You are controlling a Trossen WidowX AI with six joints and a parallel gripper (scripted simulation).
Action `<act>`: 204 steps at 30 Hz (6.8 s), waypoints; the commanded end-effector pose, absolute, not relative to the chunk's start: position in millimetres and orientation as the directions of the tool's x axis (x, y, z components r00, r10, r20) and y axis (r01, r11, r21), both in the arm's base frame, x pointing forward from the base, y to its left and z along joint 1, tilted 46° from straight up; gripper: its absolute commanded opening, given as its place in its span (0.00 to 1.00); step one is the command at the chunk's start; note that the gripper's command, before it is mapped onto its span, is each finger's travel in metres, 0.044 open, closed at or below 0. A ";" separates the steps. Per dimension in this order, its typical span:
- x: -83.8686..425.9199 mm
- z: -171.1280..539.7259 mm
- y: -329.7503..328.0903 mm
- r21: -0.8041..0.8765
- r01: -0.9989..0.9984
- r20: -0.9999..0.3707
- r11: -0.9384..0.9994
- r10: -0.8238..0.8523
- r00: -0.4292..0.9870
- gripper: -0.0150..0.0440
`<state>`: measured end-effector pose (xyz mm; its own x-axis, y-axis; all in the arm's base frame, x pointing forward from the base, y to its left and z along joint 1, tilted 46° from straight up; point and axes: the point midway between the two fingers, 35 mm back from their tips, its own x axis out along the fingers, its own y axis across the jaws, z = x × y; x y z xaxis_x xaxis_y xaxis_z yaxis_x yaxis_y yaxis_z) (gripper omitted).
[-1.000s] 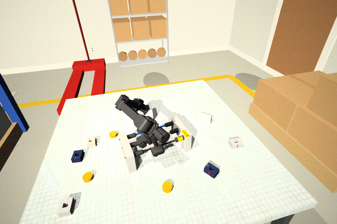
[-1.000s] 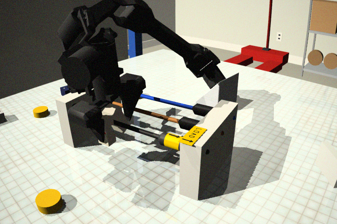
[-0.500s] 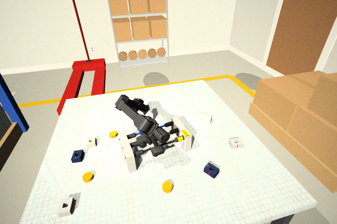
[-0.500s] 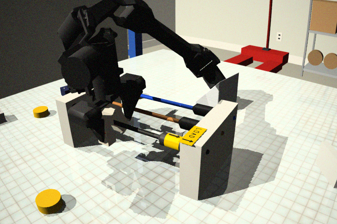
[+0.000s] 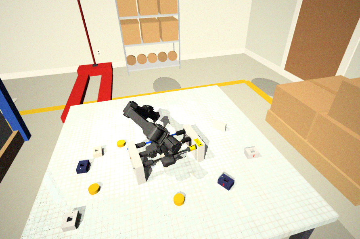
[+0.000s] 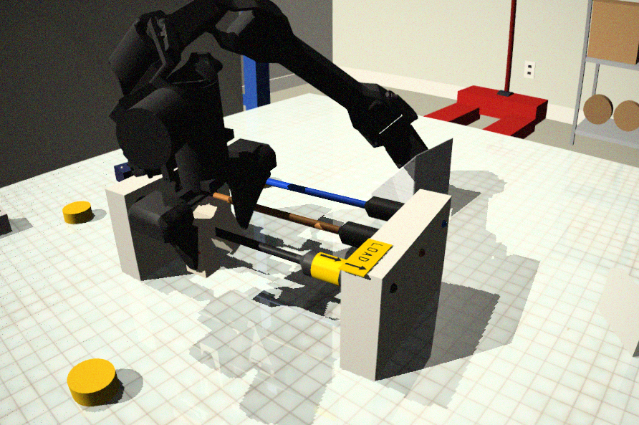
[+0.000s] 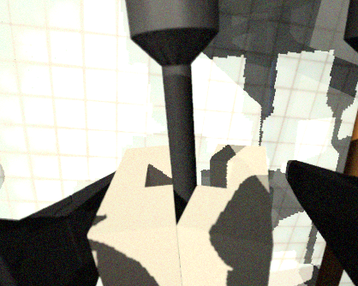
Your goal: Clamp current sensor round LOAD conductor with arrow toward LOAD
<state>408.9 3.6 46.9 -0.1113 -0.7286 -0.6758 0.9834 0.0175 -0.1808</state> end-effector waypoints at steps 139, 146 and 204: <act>408.9 47.0 3.6 -0.181 0.983 -0.676 0.017 -0.729 -0.111 0.25; 408.9 47.0 3.6 -0.181 0.983 -0.676 0.017 -0.729 -0.111 0.25; 415.1 53.2 12.2 0.010 0.976 -0.715 0.219 -0.680 0.160 0.25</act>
